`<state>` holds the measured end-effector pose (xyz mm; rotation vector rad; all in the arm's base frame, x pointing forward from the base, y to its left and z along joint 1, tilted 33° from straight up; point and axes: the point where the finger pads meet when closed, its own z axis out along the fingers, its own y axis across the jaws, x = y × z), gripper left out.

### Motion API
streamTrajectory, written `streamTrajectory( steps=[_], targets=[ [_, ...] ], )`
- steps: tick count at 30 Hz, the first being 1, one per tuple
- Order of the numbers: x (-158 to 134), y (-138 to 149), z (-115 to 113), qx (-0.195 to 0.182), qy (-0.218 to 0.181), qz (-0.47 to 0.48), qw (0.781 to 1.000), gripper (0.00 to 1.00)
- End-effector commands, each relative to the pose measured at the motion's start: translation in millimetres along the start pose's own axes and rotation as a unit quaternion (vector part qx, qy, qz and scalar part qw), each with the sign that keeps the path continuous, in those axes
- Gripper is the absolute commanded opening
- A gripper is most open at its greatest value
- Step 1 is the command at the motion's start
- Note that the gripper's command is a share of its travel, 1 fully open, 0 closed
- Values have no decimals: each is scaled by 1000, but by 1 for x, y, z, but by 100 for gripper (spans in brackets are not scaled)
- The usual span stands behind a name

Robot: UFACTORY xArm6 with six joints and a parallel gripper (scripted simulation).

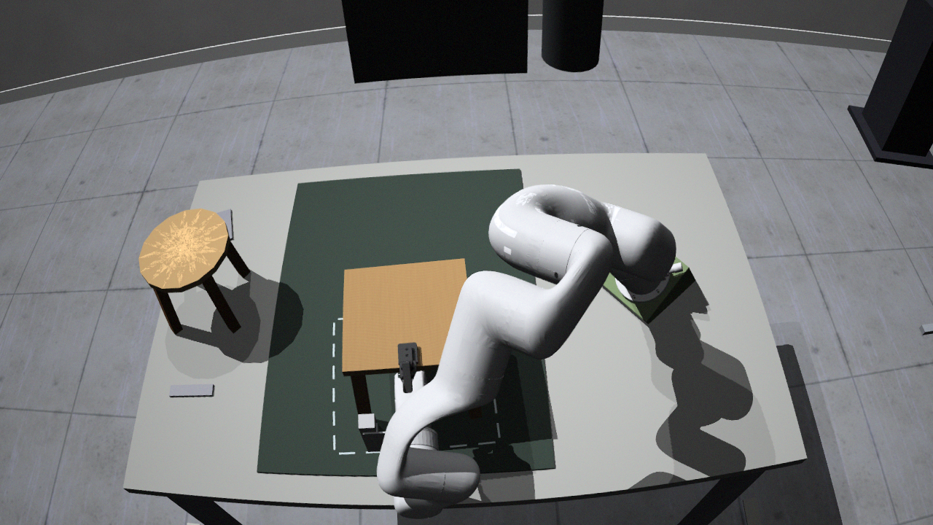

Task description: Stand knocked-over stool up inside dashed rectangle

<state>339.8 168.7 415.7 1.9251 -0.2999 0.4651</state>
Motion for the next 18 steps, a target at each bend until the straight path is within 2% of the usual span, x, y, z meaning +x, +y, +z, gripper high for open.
streamTrajectory(
  steps=[1,18],
  targets=[
    [0,0,-2,-3,0,2,1000,21],
    [1,-4,-6,-13,0,2,1000,21]
  ],
)
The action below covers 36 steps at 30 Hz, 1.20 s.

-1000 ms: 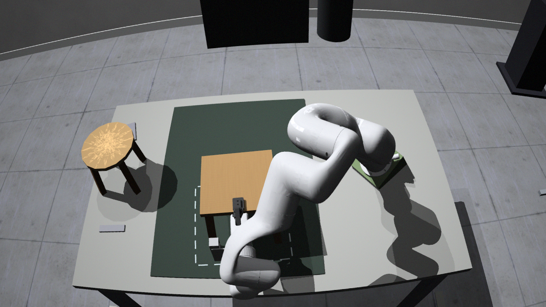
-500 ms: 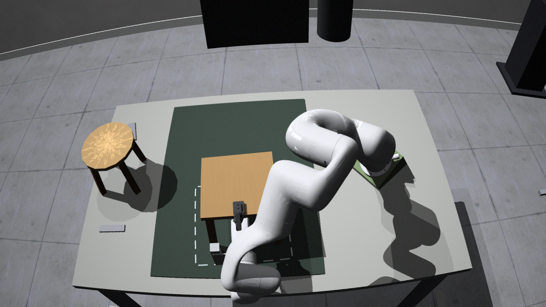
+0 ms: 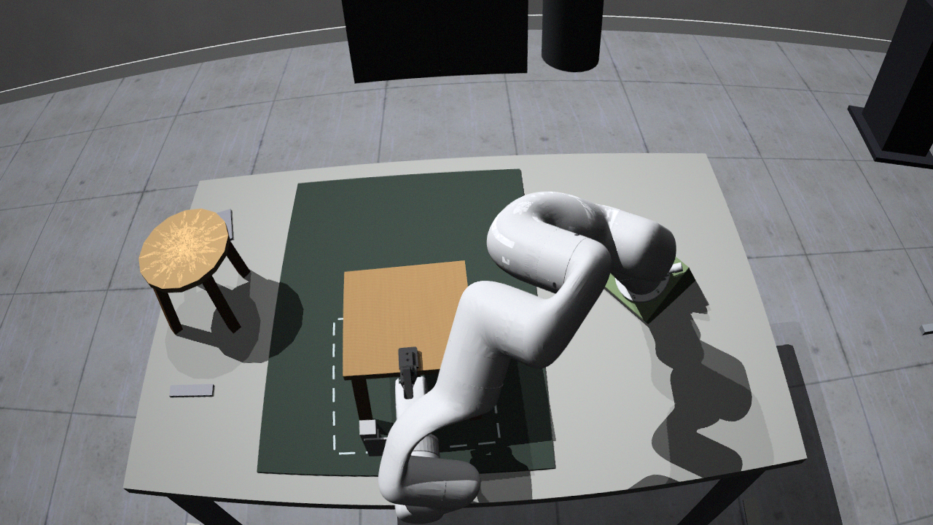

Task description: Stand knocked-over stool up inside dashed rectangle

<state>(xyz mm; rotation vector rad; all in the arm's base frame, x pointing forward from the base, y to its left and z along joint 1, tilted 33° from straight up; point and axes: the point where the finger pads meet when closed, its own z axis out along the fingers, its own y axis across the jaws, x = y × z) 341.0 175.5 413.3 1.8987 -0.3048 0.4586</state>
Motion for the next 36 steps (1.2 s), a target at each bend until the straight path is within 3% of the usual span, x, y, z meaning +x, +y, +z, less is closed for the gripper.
streamTrajectory(
  steps=[1,15,16,36],
  targets=[
    [0,1,-1,1,0,2,1000,21],
    [0,1,-1,0,0,2,1000,21],
    [0,1,-1,0,0,2,1000,45],
    [0,1,-1,0,0,2,1000,45]
  ],
)
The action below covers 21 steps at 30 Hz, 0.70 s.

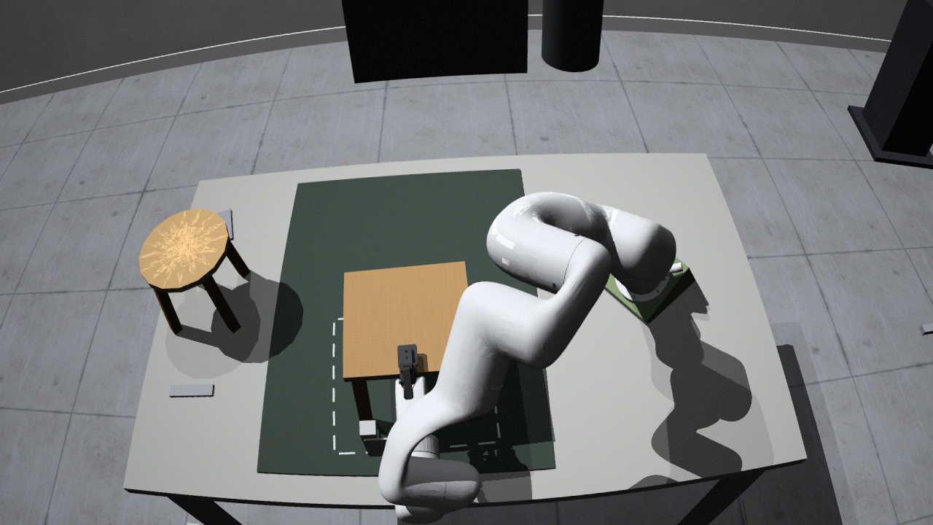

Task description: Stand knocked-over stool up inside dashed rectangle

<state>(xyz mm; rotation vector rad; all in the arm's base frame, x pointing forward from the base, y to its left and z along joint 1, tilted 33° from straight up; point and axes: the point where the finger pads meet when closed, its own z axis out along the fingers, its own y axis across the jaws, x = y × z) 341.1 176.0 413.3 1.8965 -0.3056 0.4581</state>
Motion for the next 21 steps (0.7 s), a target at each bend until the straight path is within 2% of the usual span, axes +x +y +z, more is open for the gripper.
streamTrajectory(
  steps=[1,21],
  targets=[
    [0,1,0,1,0,1,1000,45],
    [0,1,-5,1,0,1,1000,45]
  ],
)
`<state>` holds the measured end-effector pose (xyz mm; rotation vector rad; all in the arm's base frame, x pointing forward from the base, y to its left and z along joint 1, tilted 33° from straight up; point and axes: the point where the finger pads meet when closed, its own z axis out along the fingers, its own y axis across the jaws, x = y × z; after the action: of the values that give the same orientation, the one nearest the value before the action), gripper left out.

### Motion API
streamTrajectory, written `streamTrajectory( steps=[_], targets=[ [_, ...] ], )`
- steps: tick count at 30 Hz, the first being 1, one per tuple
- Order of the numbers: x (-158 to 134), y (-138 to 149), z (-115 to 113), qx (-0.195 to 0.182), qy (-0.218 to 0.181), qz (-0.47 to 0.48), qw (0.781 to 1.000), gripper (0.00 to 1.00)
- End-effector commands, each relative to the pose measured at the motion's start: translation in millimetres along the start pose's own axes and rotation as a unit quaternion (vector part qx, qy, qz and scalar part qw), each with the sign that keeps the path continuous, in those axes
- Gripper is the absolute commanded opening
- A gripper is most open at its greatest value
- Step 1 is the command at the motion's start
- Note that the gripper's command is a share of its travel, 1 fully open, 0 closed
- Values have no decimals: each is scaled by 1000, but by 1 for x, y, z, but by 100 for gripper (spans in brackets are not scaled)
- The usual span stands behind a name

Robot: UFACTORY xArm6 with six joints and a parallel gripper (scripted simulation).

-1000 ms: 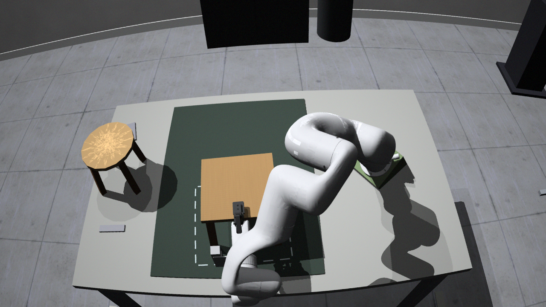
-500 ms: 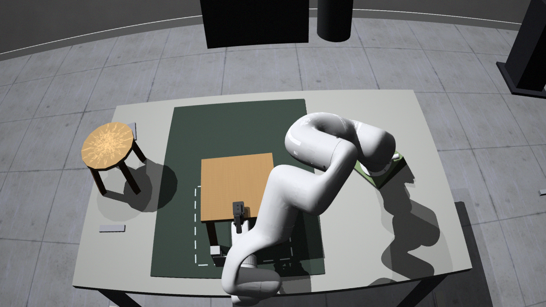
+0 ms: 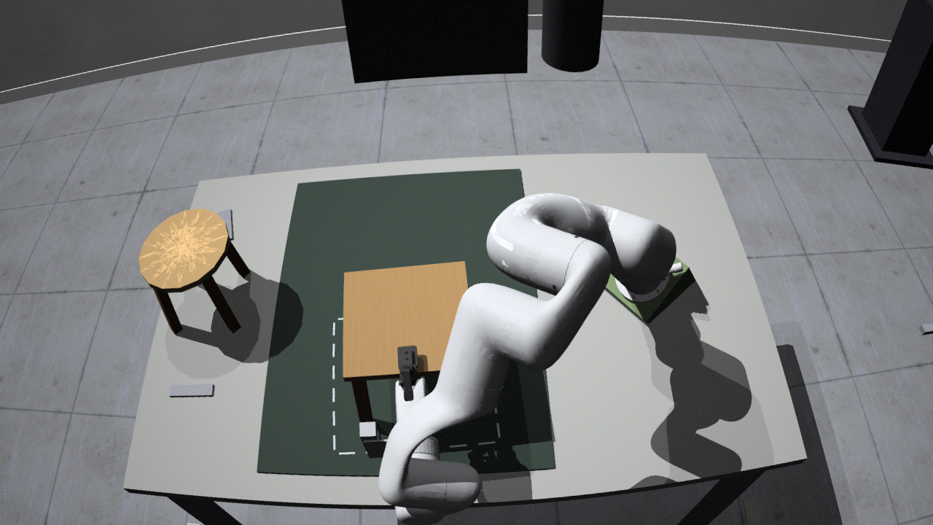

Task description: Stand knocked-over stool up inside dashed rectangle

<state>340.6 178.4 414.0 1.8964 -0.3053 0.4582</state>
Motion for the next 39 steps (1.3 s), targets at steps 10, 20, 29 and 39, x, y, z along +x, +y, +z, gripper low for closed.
streamTrajectory(
  steps=[10,20,29,39],
  targets=[
    [1,1,-39,1,0,1,1000,45],
    [1,1,-63,1,0,1,1000,45],
    [1,2,-67,1,0,1,1000,45],
    [0,21,-67,1,0,1,1000,45]
  ],
)
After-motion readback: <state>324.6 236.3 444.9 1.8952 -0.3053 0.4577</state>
